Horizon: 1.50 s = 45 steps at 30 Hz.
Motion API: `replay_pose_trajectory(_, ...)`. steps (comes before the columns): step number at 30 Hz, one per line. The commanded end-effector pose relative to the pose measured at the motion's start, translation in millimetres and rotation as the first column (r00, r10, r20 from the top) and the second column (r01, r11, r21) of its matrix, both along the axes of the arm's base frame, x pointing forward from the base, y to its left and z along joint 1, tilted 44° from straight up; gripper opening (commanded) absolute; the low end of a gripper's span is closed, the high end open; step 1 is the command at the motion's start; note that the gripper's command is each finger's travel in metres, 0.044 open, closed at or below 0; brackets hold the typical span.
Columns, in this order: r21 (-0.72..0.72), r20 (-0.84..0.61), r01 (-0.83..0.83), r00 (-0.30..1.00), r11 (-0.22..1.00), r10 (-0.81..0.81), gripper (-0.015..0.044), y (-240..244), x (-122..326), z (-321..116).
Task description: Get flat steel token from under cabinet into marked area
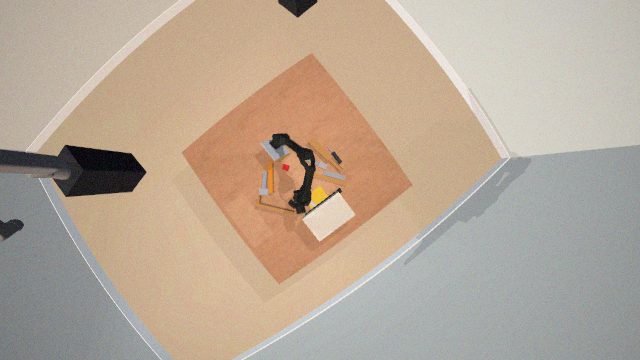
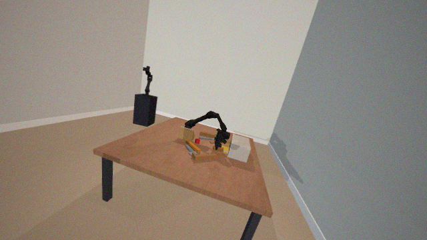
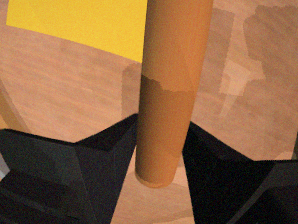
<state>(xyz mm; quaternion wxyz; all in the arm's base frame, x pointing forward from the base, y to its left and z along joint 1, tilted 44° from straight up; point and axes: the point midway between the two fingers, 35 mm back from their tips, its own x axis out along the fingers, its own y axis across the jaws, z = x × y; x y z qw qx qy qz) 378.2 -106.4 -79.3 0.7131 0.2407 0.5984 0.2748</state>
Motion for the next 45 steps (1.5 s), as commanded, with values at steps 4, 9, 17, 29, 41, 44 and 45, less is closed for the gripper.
replay_pose_trajectory(4, -0.001, 0.006, 0.001, 1.000, 1.000, -0.001, 0.0000, -0.1, 8.8, 2.0)
replay_pose_trajectory(9, -0.001, 0.006, 0.001, 1.000, 1.000, -0.001, 0.0000, -0.1, 13.4, 2.9)
replay_pose_trajectory(17, -0.001, 0.006, 0.001, 1.000, 1.000, -0.001, 0.0000, 0.0, 20.7, 4.4)
replay_pose_trajectory(29, 0.000, 0.007, 0.001, 1.000, 1.000, -0.001, 0.0000, 1.5, 28.7, 6.5)
replay_pose_trajectory(41, 0.000, 0.006, 0.001, 1.000, 1.000, -0.001, 0.0000, 11.1, 27.8, 14.9)
replay_pose_trajectory(44, 0.000, 0.006, 0.001, 1.000, 1.000, -0.001, 0.0000, 11.4, 27.7, 14.8)
replay_pose_trajectory(45, 0.000, 0.006, 0.001, 1.000, 1.000, -0.001, 0.0000, 11.3, 27.5, 14.7)
